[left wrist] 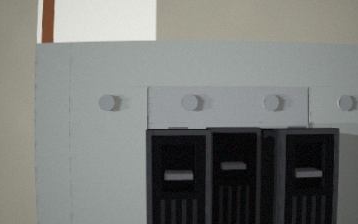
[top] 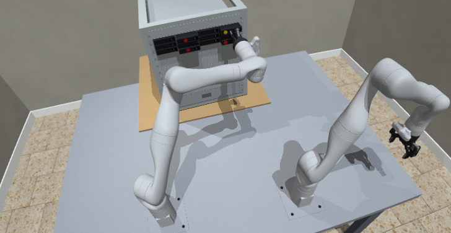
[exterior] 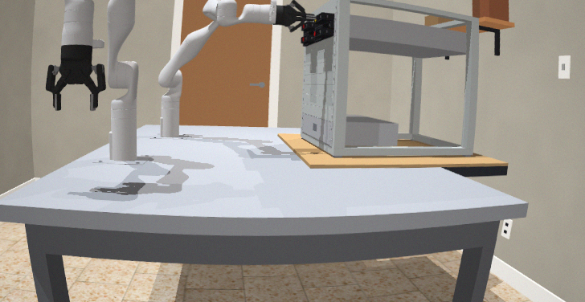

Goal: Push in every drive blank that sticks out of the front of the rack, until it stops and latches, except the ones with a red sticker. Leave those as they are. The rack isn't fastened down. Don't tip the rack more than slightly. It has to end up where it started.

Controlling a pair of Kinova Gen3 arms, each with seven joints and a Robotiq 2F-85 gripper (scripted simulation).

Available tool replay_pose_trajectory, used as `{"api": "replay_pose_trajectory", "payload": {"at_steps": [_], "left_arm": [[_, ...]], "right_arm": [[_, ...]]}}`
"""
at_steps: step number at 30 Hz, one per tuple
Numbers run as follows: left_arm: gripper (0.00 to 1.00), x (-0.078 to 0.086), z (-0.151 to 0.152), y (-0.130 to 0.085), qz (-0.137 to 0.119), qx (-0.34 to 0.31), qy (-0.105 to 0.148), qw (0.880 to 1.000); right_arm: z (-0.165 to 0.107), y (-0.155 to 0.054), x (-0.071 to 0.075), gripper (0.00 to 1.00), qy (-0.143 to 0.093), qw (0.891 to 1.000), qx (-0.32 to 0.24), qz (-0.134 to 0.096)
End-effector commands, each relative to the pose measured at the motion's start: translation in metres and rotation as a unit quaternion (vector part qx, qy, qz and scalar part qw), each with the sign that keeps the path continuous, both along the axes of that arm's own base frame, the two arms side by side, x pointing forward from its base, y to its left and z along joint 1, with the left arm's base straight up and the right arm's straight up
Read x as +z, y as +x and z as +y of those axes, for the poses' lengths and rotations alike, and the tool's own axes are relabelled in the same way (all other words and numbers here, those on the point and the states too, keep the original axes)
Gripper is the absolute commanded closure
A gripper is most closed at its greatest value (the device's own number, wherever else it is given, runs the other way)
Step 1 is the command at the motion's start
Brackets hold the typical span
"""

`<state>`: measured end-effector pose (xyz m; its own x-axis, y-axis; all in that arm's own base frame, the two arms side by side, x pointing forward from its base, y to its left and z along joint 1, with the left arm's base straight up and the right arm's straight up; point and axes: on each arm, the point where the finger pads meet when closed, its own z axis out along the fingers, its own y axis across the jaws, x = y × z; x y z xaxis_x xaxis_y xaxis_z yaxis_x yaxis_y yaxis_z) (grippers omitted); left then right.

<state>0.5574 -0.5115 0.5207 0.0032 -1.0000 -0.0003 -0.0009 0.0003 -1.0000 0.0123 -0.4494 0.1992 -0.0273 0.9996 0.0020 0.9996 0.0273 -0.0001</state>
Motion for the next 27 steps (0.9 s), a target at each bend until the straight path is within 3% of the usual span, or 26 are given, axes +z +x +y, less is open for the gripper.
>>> {"api": "replay_pose_trajectory", "payload": {"at_steps": [1, 27], "left_arm": [[0.903, 0.002, 0.000, 0.000, -0.001, 0.000, -0.001, 1.000], [0.903, 0.002, 0.000, 0.011, -0.001, 0.000, -0.001, 1.000]], "right_arm": [[0.000, 0.000, 0.001, 0.002, -0.001, 1.000, 0.000, 0.000], [0.000, 0.000, 0.001, 0.002, -0.001, 1.000, 0.000, 0.000]]}}
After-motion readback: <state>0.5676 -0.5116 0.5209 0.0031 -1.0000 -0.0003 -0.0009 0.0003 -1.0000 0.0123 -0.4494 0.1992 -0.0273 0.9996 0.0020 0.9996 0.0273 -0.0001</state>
